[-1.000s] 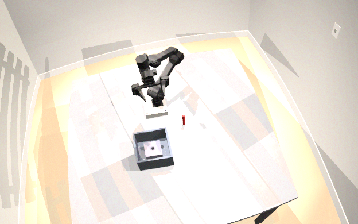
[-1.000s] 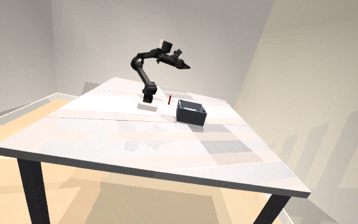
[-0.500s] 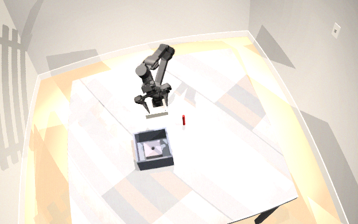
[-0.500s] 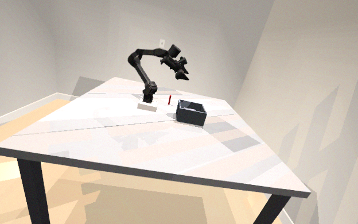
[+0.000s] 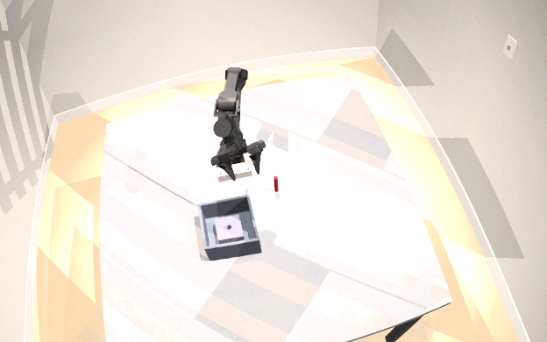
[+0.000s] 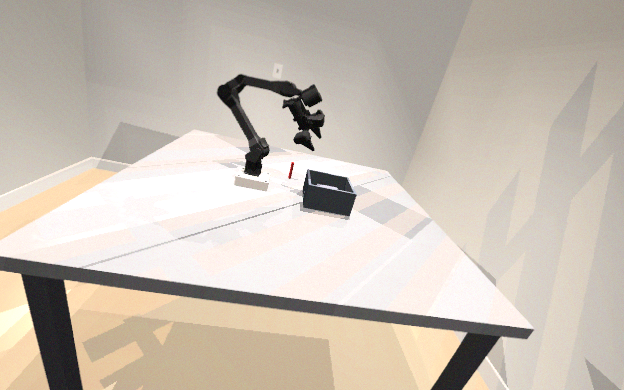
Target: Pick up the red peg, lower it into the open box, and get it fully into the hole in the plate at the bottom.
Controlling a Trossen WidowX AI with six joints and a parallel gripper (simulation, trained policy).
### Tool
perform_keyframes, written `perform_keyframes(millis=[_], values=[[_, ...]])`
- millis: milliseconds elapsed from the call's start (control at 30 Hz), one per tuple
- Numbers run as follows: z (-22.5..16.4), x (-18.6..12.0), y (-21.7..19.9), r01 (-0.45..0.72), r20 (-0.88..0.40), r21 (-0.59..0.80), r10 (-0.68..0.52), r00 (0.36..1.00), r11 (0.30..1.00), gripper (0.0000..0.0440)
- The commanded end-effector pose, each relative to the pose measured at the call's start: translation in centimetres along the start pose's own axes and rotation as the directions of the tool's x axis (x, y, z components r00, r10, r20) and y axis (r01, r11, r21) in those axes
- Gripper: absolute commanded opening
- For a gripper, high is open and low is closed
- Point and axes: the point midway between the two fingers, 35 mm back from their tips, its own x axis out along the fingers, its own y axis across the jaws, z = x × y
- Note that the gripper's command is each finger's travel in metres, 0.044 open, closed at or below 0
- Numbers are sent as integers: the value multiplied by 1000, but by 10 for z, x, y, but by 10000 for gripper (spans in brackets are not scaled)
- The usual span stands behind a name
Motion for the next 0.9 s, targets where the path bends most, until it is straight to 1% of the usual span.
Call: perform_keyframes(millis=[0,233,467,667,867], values=[[-16,10,-1,76,-108,77,-67,992,994,440],[-44,22,-1,227,-271,159,-179,946,961,440],[-74,31,3,407,-404,193,-306,862,893,440],[-98,39,8,537,-470,187,-405,784,822,440],[-122,49,15,621,-496,164,-480,724,767,440]])
